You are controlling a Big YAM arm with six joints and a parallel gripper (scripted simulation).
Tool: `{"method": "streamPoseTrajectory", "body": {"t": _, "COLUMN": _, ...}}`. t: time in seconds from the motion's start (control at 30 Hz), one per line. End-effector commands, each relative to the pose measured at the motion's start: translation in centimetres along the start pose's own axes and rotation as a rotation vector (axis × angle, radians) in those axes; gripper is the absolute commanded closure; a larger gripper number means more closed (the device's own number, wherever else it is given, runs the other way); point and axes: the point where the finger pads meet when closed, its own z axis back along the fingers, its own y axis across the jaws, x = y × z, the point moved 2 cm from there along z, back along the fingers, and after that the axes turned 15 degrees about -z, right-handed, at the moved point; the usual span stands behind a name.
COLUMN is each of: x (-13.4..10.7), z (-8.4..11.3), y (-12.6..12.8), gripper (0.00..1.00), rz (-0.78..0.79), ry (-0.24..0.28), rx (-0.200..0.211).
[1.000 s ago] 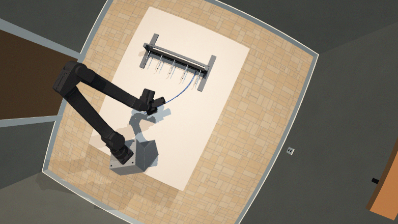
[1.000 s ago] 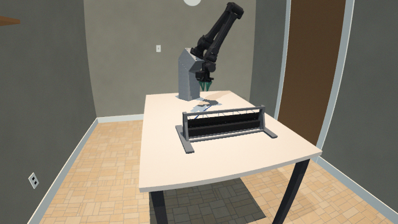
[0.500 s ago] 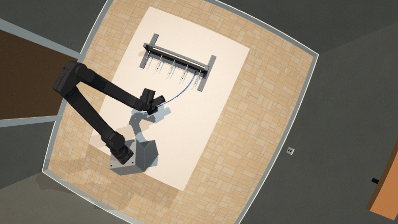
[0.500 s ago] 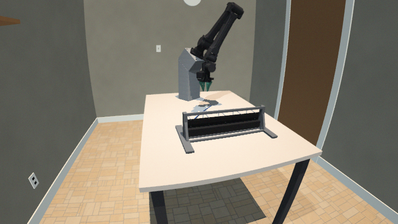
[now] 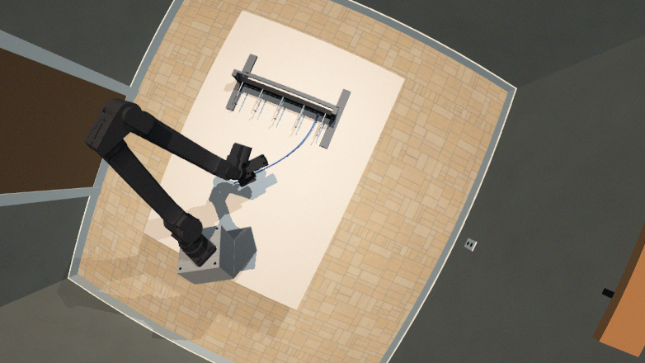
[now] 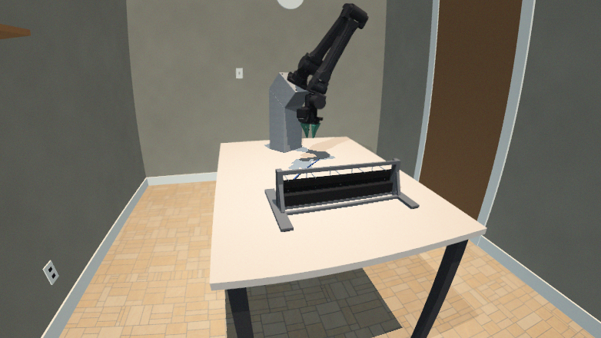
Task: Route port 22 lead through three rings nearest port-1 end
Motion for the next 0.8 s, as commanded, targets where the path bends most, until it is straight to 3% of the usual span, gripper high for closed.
{"method": "streamPoseTrajectory", "body": {"t": 0.0, "x": 0.5, "z": 0.1, "y": -0.7, "gripper": 0.68, "rz": -0.013, "ry": -0.009, "rx": -0.006}}
{"method": "streamPoseTrajectory", "body": {"t": 0.33, "x": 0.2, "z": -0.4, "y": -0.4, "gripper": 0.68, "rz": -0.013, "ry": -0.005, "rx": -0.002}}
{"method": "streamPoseTrajectory", "body": {"t": 0.77, "x": 0.0, "z": -3.5, "y": 0.1, "gripper": 0.68, "rz": -0.002, "ry": -0.002, "rx": 0.004}}
